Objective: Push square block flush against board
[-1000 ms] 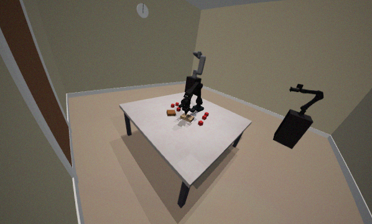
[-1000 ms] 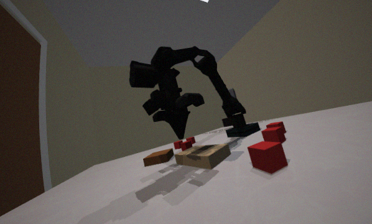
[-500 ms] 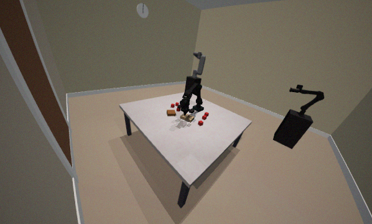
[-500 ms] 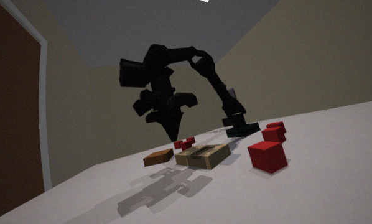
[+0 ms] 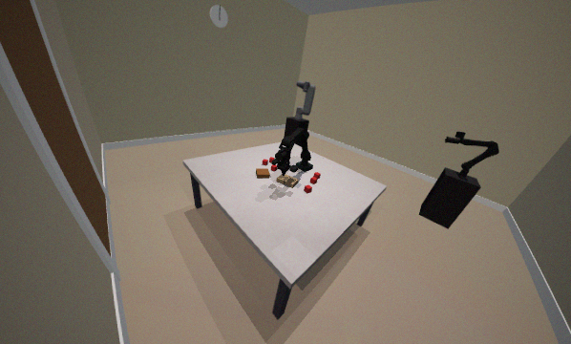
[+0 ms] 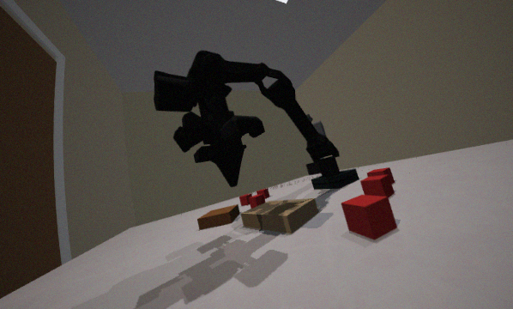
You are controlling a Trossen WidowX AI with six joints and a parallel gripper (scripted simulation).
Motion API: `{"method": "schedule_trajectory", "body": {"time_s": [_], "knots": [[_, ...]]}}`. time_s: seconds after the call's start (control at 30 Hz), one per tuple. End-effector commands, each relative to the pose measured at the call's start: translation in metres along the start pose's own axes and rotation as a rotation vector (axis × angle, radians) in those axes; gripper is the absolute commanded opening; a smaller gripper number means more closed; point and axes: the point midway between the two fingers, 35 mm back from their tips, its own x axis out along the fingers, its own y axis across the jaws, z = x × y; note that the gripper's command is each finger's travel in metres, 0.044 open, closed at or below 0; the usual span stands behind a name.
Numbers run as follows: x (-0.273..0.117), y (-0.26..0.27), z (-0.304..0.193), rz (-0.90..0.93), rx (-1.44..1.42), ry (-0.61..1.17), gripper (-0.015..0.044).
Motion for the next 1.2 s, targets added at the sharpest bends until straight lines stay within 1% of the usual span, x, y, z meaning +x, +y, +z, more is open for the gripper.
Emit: {"method": "schedule_trajectory", "body": {"time_s": [0.0, 1.17], "knots": [[-0.0268, -0.0001, 0.0019, -0.003, -0.001, -0.024, 0.0], [-0.0255, 0.0019, 0.0018, 0.0, -0.023, -0.025, 0.0]]}}
